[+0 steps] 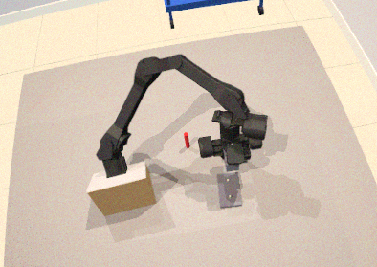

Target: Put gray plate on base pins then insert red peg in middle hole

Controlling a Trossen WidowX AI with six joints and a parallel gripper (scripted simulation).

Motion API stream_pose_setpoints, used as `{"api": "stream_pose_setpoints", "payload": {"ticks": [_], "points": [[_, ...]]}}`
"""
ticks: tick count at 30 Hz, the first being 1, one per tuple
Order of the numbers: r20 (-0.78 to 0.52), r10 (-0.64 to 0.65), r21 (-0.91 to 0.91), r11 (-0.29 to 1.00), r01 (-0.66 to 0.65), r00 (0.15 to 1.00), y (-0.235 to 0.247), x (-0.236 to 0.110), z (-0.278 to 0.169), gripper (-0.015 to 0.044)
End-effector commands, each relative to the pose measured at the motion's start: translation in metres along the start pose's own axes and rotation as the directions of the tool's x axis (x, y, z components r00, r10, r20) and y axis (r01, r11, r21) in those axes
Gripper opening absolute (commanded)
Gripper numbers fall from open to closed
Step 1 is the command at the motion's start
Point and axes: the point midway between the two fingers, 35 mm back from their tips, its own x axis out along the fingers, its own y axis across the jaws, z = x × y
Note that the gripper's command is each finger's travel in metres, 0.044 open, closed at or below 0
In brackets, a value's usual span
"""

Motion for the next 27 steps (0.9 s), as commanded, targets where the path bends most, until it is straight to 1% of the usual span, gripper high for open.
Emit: {"api": "stream_pose_setpoints", "payload": {"ticks": [1,20,27], "points": [[0.000,-0.007,0.015,1.000,0.007,1.000,-0.003,0.009,0.015,0.0000],[-0.001,-0.009,0.062,0.998,0.009,1.000,-0.015,0.037,0.067,0.0000],[-0.001,-0.009,0.064,0.998,0.009,1.000,-0.015,0.038,0.069,0.0000]]}}
